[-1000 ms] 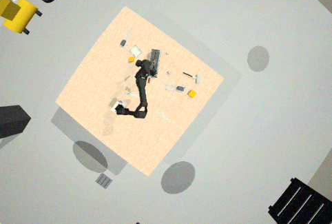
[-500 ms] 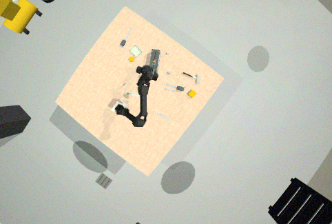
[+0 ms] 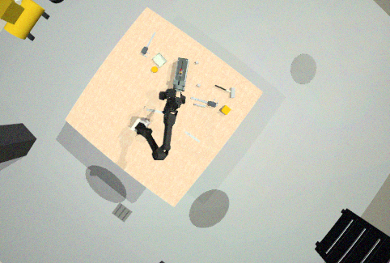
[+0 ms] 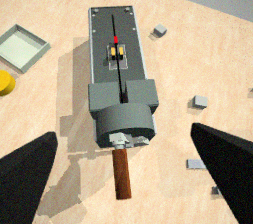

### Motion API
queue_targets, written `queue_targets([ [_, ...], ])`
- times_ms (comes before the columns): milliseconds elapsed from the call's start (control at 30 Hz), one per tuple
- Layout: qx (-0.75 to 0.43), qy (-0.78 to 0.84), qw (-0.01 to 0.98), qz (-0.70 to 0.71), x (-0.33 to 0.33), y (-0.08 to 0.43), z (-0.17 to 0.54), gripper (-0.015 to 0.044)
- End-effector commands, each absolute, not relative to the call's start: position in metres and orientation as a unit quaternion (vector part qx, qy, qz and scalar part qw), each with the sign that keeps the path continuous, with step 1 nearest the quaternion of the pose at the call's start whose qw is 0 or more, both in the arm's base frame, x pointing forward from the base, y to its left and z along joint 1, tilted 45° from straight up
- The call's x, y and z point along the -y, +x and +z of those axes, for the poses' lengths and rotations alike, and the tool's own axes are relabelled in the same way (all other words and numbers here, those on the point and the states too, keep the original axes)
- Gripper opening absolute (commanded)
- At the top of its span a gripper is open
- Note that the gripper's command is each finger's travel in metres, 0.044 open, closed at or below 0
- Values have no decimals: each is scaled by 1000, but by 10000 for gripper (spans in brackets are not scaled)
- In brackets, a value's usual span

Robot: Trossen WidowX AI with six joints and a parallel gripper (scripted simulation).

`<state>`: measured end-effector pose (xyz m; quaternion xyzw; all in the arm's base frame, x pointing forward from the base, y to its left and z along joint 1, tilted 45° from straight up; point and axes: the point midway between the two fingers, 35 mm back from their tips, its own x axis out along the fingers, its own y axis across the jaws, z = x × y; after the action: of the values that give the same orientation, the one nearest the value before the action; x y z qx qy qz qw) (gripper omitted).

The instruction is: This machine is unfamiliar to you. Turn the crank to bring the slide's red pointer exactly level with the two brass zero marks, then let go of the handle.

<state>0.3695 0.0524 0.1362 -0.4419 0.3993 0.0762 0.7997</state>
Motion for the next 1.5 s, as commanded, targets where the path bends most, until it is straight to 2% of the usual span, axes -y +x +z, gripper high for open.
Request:
queue_targets([
  [0, -400, -448, 794, 92, -51, 361, 137, 440],
  [367, -400, -449, 794, 92, -21, 365, 107, 440],
  [1467, -400, -449, 794, 92, 14, 369, 73, 440],
])
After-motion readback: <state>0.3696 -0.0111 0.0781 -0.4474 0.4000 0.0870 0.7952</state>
